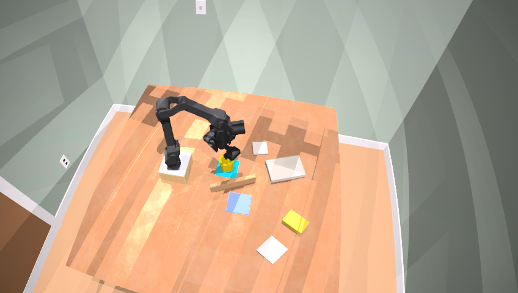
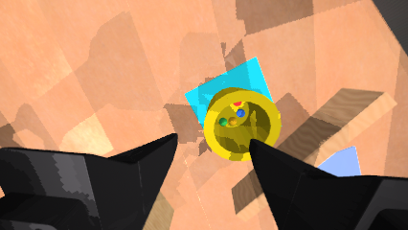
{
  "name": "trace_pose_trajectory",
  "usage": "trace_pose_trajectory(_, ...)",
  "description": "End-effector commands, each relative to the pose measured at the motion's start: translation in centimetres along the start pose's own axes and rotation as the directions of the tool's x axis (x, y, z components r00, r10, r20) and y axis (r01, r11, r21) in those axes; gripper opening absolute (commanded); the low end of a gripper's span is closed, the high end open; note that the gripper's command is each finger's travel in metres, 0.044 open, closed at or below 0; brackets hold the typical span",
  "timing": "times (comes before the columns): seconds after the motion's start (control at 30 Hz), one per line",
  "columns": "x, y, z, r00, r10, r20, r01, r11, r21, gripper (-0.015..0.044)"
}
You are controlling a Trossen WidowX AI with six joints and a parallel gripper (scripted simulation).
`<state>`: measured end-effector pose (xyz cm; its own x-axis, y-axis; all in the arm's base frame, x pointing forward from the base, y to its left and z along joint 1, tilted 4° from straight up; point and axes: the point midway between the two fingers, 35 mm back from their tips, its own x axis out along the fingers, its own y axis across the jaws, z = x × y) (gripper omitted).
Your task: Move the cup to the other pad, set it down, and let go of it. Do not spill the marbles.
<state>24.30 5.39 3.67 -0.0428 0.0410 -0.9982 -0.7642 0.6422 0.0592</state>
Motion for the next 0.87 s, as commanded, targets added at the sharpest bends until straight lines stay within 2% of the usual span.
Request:
trace_pose_trajectory(0.0,-0.1,0.0,0.0,1.000,0.000,0.000,0.000,1.000,0.000,0.0409)
trace_pose_trajectory(0.07,-0.6,-0.1,0.1,1.000,0.000,0.000,0.000,1.000,0.000,0.0440)
trace_pose_trajectory(0.53,-6.2,0.0,-0.1,1.000,-0.003,0.007,0.003,1.000,-0.003,0.0440)
trace_pose_trajectory(0.83,-5.9,-0.1,-0.1,1.000,-0.001,0.002,0.001,1.000,0.000,0.0440)
